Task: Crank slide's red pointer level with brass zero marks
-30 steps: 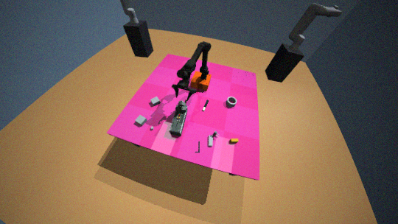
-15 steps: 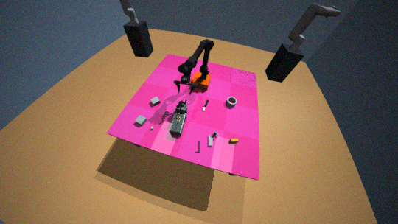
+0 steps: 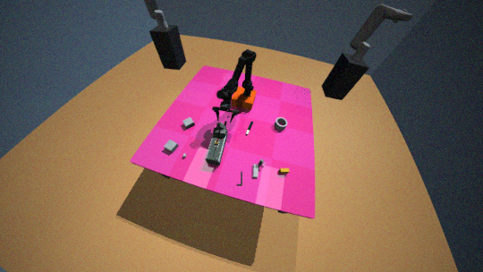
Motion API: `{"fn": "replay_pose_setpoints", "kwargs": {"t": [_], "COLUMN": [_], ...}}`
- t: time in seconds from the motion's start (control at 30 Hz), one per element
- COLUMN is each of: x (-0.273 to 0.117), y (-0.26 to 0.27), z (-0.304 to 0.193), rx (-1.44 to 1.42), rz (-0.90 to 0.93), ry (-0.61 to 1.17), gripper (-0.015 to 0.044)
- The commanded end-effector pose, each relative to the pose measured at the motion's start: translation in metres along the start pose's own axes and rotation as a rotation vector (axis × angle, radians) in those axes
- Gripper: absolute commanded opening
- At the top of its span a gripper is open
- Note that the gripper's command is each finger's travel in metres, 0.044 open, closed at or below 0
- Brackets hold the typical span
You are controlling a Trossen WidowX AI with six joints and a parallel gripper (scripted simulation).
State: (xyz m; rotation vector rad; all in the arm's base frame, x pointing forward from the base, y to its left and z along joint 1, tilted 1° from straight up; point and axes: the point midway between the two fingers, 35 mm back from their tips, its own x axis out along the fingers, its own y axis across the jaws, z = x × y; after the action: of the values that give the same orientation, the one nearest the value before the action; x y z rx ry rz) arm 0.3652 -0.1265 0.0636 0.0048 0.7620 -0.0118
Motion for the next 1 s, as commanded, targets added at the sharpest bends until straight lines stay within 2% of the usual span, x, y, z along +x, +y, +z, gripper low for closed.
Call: {"fn": "replay_pose_setpoints", "kwargs": {"t": [0.0, 0.97], "x": [0.008, 0.039], "y": [0.002, 0.001], "z": [-0.012, -0.041], "rx": [-0.006, -0.006], "rz": [0.003, 0.003], "ry": [0.000, 0.000], "gripper": [0.0440, 0.0440]}}
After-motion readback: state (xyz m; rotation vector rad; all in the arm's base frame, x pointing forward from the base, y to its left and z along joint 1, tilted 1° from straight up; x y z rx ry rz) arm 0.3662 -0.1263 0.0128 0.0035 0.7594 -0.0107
